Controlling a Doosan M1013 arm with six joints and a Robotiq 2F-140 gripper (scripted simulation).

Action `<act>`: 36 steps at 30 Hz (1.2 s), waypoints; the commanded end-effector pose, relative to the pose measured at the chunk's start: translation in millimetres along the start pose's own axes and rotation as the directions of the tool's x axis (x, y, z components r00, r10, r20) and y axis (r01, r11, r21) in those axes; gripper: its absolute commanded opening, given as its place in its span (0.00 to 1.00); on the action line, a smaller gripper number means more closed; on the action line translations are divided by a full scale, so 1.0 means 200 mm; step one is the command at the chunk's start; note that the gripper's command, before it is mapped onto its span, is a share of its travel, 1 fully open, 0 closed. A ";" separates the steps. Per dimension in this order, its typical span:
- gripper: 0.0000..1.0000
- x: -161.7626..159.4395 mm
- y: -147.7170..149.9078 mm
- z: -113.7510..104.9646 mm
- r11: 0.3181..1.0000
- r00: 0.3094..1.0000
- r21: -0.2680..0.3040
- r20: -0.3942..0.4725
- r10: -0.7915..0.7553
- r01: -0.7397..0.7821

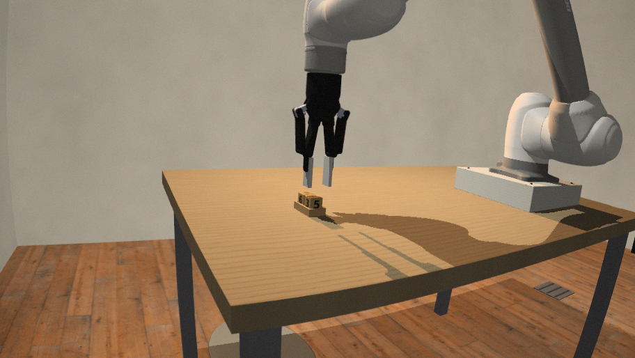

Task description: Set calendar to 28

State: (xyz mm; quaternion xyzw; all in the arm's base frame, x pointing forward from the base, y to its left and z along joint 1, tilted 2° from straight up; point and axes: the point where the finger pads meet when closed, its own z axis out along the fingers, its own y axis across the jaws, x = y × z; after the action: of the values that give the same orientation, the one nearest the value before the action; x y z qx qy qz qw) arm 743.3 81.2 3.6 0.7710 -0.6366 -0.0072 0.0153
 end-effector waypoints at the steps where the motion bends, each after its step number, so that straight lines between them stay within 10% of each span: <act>1: 0.35 0.01 -0.01 -0.12 1.000 1.000 0.004 -0.002 -0.007 0.007; 14: 0.35 0.01 -0.01 -0.24 1.000 1.000 0.004 -0.002 -0.007 0.007; 15: 1.00 0.01 -0.01 -0.24 1.000 1.000 0.004 -0.002 -0.007 0.007; 36: 1.00 0.01 -0.01 -0.24 1.000 1.000 0.004 -0.002 -0.007 0.007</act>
State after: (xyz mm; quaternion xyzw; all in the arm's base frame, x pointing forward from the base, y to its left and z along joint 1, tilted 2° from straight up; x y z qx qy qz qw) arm 744.8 81.1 47.2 0.7710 -0.6366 -0.0070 0.0156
